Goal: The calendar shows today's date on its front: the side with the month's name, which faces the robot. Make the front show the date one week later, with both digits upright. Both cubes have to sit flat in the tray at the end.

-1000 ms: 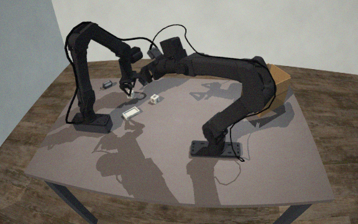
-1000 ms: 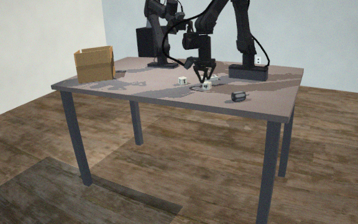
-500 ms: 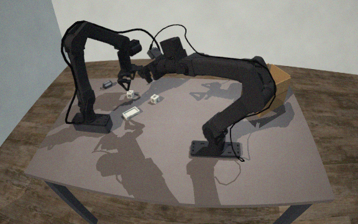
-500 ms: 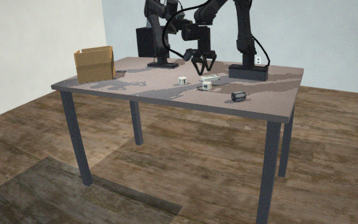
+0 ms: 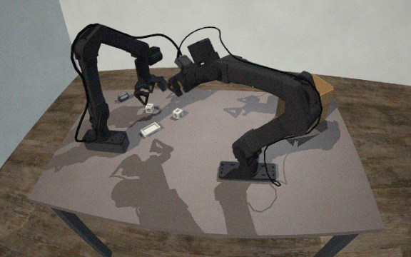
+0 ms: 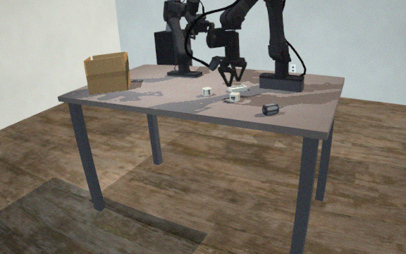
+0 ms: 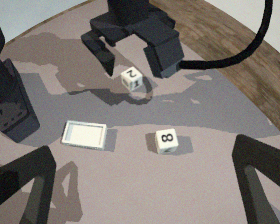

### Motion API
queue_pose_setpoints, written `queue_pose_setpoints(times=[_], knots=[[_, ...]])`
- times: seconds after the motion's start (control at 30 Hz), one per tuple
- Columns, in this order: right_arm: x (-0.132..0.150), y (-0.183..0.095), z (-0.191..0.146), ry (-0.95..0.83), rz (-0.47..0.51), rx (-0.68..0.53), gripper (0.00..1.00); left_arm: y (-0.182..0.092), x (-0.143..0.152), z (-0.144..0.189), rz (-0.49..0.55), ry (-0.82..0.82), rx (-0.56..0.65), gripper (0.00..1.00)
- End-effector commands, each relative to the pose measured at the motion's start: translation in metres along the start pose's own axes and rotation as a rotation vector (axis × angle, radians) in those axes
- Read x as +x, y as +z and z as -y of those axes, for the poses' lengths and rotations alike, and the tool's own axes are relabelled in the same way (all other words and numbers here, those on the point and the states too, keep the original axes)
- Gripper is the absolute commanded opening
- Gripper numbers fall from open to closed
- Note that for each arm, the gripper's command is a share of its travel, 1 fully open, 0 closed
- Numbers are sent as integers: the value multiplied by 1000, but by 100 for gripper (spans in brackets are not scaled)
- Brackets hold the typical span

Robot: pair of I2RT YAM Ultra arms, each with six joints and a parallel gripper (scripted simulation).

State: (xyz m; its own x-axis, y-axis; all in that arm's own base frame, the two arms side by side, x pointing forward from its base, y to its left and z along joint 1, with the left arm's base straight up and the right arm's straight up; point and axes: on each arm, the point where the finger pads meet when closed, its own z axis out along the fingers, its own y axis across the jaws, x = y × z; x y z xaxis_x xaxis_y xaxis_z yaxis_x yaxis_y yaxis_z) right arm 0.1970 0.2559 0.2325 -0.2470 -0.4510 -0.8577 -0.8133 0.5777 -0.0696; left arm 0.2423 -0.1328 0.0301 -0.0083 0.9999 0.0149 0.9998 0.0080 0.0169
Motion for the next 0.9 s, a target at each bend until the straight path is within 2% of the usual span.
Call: queue_pose_setpoints(times=[0.0, 0.1, 0.2, 0.27, 0.37, 0.47, 0.63, 0.77, 0.87], knots=[[8, -51, 9, 13, -113, 11, 100, -6, -1, -3, 9, 0, -6, 100], [14, -95, 14, 30, -148, 32, 100, -6, -1, -3, 9, 0, -6, 100], [19, -125, 16, 42, -160, 48, 100, -6, -1, -3, 9, 0, -6, 100], [19, -125, 16, 42, -160, 48, 100, -6, -1, -3, 9, 0, -6, 100], [22, -149, 16, 51, -158, 61, 100, -6, -1, -3, 9, 0, -6, 100], [22, -161, 16, 55, -147, 69, 100, -6, -1, -3, 9, 0, -6, 100], [14, -167, 18, 55, -105, 79, 100, -6, -1, -3, 9, 0, -6, 100], [14, -167, 18, 55, -105, 79, 100, -6, -17, -5, 25, 71, -7, 55], [14, -167, 18, 55, -105, 79, 100, -5, -24, -4, 27, 95, -7, 55]])
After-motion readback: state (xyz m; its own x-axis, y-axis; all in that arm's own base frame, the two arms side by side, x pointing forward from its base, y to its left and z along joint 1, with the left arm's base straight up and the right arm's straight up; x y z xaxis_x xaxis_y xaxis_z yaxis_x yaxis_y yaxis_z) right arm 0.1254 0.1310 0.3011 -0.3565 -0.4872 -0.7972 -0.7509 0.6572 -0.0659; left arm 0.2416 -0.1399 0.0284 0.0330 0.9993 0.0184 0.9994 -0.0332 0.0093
